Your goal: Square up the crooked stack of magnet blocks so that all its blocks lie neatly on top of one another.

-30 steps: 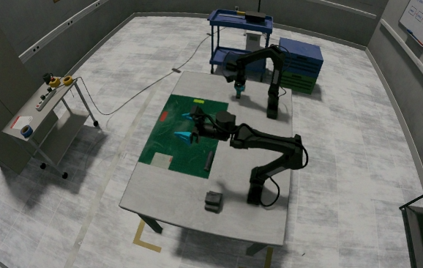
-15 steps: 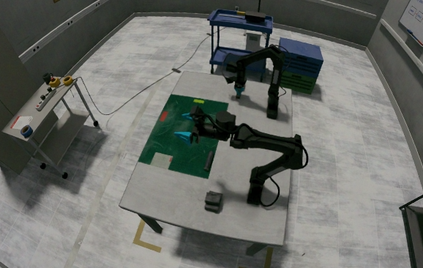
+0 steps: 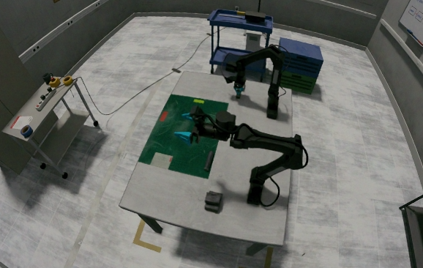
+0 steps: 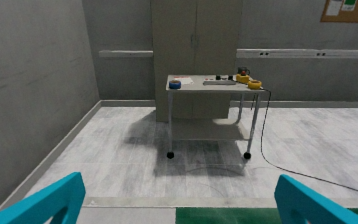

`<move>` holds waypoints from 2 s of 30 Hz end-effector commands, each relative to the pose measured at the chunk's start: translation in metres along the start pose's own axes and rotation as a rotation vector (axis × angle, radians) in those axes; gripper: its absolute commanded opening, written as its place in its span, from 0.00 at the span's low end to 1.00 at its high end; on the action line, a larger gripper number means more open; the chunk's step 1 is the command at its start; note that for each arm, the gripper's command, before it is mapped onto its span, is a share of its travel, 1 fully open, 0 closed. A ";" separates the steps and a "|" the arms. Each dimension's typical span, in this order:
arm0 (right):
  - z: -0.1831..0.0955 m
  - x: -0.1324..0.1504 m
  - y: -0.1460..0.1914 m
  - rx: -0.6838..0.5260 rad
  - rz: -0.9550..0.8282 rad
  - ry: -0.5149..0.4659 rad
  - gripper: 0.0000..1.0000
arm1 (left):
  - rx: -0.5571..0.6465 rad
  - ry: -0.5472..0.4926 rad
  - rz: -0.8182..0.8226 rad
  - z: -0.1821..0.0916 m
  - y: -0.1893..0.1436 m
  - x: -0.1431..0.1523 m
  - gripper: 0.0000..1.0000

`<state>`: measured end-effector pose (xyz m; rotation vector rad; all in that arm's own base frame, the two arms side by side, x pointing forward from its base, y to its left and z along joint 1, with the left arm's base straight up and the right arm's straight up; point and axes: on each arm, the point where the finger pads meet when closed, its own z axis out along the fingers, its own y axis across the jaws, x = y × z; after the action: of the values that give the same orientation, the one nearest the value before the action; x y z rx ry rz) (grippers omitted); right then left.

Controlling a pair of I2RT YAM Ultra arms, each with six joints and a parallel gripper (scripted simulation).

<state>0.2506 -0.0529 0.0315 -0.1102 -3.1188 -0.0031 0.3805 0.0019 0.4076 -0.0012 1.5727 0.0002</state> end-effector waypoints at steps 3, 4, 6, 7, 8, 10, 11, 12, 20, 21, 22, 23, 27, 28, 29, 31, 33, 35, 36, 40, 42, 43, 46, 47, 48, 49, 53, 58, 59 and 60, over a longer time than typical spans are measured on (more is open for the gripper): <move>-0.002 -0.006 0.004 -0.007 -0.005 -0.030 0.77 | 0.002 -0.027 0.008 -0.009 -0.002 -0.018 1.00; -0.002 -0.006 0.004 -0.007 -0.005 -0.030 0.77 | 0.002 -0.027 0.008 -0.009 -0.002 -0.018 1.00; -0.003 -0.007 0.003 -0.006 -0.001 -0.033 0.77 | 0.002 -0.027 0.008 -0.009 -0.002 -0.018 1.00; -0.002 -0.005 0.006 -0.008 -0.006 -0.029 0.77 | 0.002 -0.027 0.008 -0.009 -0.002 -0.018 1.00; -0.001 -0.005 0.006 -0.008 -0.008 -0.028 0.77 | 0.002 -0.027 0.008 -0.009 -0.002 -0.018 1.00; -0.001 -0.005 0.003 -0.008 -0.001 -0.027 0.77 | 0.002 -0.027 0.008 -0.009 -0.002 -0.018 1.00; -0.001 -0.005 0.002 -0.008 -0.001 -0.027 0.77 | 0.002 -0.027 0.008 -0.009 -0.002 -0.018 1.00; -0.001 -0.005 0.001 -0.008 -0.001 -0.027 0.77 | 0.002 -0.027 0.008 -0.009 -0.002 -0.018 1.00; -0.008 -0.003 0.003 0.001 -0.017 -0.006 0.47 | 0.002 -0.027 0.008 -0.009 -0.002 -0.018 1.00; -0.008 -0.003 0.003 0.001 -0.017 -0.006 0.47 | 0.002 -0.027 0.008 -0.009 -0.002 -0.018 1.00; -0.008 -0.003 0.003 0.001 -0.017 -0.006 0.47 | 0.002 -0.027 0.008 -0.009 -0.002 -0.018 1.00; -0.008 -0.003 0.003 0.001 -0.017 -0.006 0.47 | 0.002 -0.027 0.008 -0.009 -0.002 -0.018 1.00; -0.008 -0.003 0.003 0.001 -0.017 -0.006 0.47 | 0.002 -0.027 0.008 -0.009 -0.002 -0.018 1.00; -0.008 -0.003 0.003 0.001 -0.017 -0.006 0.47 | 0.002 -0.027 0.008 -0.009 -0.002 -0.018 1.00; -0.008 -0.003 0.003 0.001 -0.017 -0.006 0.47 | 0.002 -0.027 0.008 -0.009 -0.002 -0.018 1.00; -0.008 -0.003 0.003 0.001 -0.017 -0.006 0.47 | 0.002 -0.027 0.008 -0.009 -0.002 -0.018 1.00; -0.008 -0.003 0.003 0.001 -0.017 -0.006 0.47 | 0.002 -0.027 0.008 -0.009 -0.002 -0.018 1.00; -0.008 -0.003 0.003 0.001 -0.017 -0.006 0.47 | 0.002 -0.027 0.008 -0.009 -0.002 -0.018 1.00; -0.008 -0.003 0.003 0.001 -0.017 -0.006 0.46 | 0.002 -0.027 0.008 -0.009 -0.002 -0.018 1.00; -0.008 -0.003 0.003 0.001 -0.017 -0.006 0.46 | 0.002 -0.027 0.008 -0.009 -0.002 -0.018 1.00; -0.008 -0.003 0.002 0.000 -0.013 -0.006 0.46 | 0.002 -0.027 0.008 -0.009 -0.002 -0.018 1.00; -0.008 -0.003 0.001 0.000 -0.010 -0.006 0.46 | 0.002 -0.027 0.008 -0.009 -0.002 -0.018 1.00; -0.008 -0.003 0.001 0.002 -0.010 -0.006 0.45 | 0.002 -0.027 0.008 -0.009 -0.002 -0.018 1.00; -0.008 -0.003 0.001 0.002 -0.011 -0.006 0.45 | 0.002 -0.027 0.008 -0.009 -0.002 -0.018 1.00; -0.008 -0.003 0.001 0.002 -0.010 -0.006 0.45 | 0.002 -0.027 0.008 -0.009 -0.002 -0.018 1.00; -0.008 -0.003 0.001 0.002 -0.011 -0.006 0.45 | 0.002 -0.027 0.008 -0.009 -0.002 -0.018 1.00; -0.008 -0.003 0.001 0.002 -0.010 -0.006 0.45 | 0.002 -0.027 0.008 -0.009 -0.002 -0.018 1.00; -0.008 -0.003 0.001 0.002 -0.010 -0.006 0.45 | 0.002 -0.027 0.008 -0.009 -0.002 -0.018 1.00; -0.008 -0.003 0.001 0.002 -0.010 -0.006 0.45 | 0.002 -0.027 0.008 -0.009 -0.002 -0.018 1.00; -0.008 -0.003 0.001 0.002 -0.010 -0.006 0.45 | 0.002 -0.027 0.008 -0.009 -0.002 -0.018 1.00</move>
<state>0.2510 -0.0506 0.0315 -0.1028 -3.1190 -0.0067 0.3805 0.0019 0.4076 -0.0012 1.5727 0.0002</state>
